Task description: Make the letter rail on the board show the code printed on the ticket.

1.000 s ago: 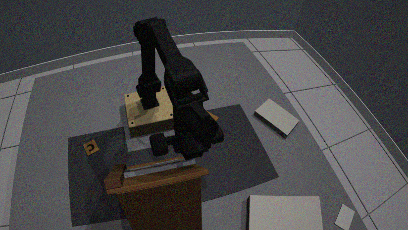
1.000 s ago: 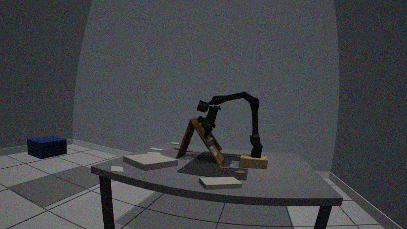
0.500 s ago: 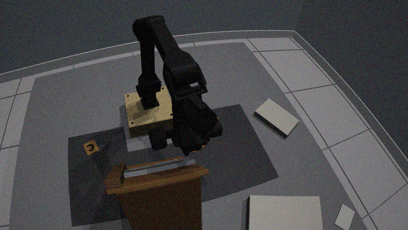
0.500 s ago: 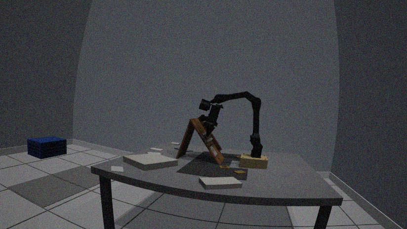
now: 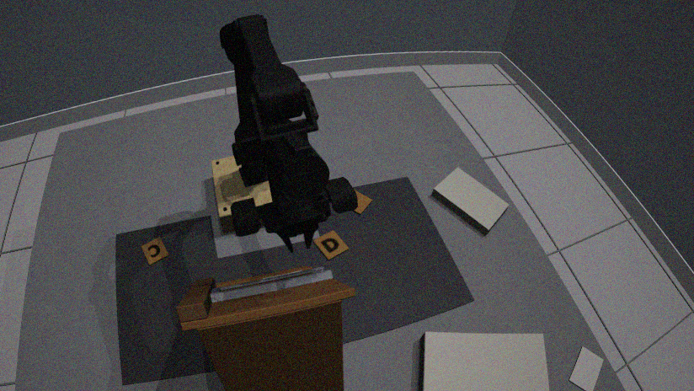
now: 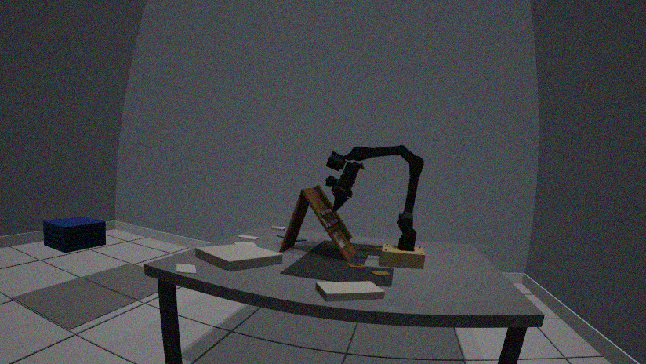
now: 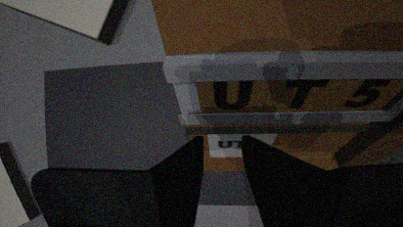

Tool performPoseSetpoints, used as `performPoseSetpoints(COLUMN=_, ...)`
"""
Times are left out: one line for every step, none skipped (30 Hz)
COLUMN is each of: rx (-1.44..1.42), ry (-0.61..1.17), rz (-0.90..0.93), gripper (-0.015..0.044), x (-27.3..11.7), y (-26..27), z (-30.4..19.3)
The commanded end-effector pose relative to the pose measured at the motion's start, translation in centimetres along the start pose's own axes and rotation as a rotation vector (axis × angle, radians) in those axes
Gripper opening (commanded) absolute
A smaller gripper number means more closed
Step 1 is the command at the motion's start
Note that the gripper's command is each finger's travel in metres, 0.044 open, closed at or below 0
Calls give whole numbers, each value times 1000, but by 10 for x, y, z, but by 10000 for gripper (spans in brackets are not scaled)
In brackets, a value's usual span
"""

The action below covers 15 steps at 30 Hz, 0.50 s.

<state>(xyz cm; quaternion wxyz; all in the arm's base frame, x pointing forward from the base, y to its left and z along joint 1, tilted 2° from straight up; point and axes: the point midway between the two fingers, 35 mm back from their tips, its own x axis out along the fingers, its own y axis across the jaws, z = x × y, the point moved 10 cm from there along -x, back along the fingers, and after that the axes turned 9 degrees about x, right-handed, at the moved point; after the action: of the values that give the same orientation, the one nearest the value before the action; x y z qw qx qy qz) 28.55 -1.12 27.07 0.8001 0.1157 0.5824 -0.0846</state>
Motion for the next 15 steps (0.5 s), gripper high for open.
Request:
performPoseSetpoints(rx=15, ry=-145, rz=56, gripper=210, x=-33, y=-34, z=-18)
performPoseSetpoints(rx=16, ry=-185, rz=66, gripper=236, x=-41, y=-42, z=-25)
performPoseSetpoints(rx=16, ry=-226, rz=73, gripper=263, x=-48, y=-49, z=-31)
performPoseSetpoints(rx=14, ry=-269, rz=77, gripper=289, x=-55, y=-56, z=-39)
performPoseSetpoints(rx=12, ry=-312, rz=78, gripper=315, x=-61, y=-62, z=-47)
performPoseSetpoints(rx=8, ry=-355, rz=77, gripper=341, x=-67, y=-68, z=-55)
performPoseSetpoints(rx=2, ry=-399, rz=73, gripper=368, x=-73, y=-73, z=-63)
performPoseSetpoints(rx=-4, ry=-443, rz=67, gripper=394, x=-78, y=-78, z=-72)
performPoseSetpoints(rx=-12, ry=-486, rz=60, gripper=420, x=-82, y=-81, z=-80)
performPoseSetpoints(rx=-22, ry=-528, rz=53, gripper=440, x=-86, y=-84, z=-89)
performPoseSetpoints(rx=-32, ry=-563, rz=46, gripper=440, x=-89, y=-87, z=-96)
performPoseSetpoints(rx=-38, ry=-584, rz=40, gripper=440, x=-91, y=-88, z=-100)
performPoseSetpoints(rx=-40, ry=-591, rz=38, gripper=440, x=-92, y=-88, z=-102)
performPoseSetpoints(rx=-40, ry=-591, rz=38, gripper=440, x=-92, y=-88, z=-102)
performPoseSetpoints(rx=-40, ry=-591, rz=38, gripper=440, x=-92, y=-88, z=-102)
